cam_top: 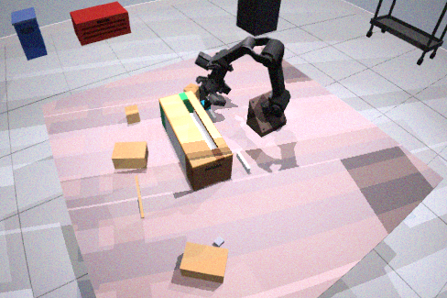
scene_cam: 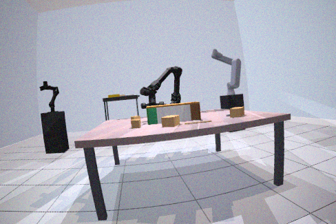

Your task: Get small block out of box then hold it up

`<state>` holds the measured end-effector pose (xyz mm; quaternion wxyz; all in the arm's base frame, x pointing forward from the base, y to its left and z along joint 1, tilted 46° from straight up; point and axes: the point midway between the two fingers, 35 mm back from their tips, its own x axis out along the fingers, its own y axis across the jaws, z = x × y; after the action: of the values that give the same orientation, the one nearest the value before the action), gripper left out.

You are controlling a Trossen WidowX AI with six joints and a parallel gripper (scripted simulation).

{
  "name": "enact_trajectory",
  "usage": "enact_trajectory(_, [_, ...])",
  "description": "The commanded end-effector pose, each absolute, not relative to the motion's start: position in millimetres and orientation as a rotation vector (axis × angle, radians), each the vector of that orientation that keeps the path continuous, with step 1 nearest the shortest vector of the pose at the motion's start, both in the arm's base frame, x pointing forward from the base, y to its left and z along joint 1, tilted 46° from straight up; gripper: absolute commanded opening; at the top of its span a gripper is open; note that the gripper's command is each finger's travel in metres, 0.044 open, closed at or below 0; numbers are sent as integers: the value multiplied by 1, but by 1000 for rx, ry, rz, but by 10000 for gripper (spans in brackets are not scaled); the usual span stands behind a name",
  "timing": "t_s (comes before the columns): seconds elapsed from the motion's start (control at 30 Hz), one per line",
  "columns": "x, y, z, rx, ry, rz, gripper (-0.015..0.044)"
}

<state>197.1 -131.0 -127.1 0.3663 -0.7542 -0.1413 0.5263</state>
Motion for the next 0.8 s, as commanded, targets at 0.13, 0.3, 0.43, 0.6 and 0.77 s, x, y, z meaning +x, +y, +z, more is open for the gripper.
enact_trajectory(0.13, [197,-144,-113,-1942,-354,1358,0])
enact_trajectory(0.3, [203,-156,-94,-1900,-257,1367,0])
enact_trajectory(0.43, [208,-165,-78,-1866,-177,1370,0])
enact_trajectory(0.6, [212,-174,-56,-1822,-76,1365,0])
enact_trajectory(0.77, [215,-181,-33,-1779,24,1351,0])
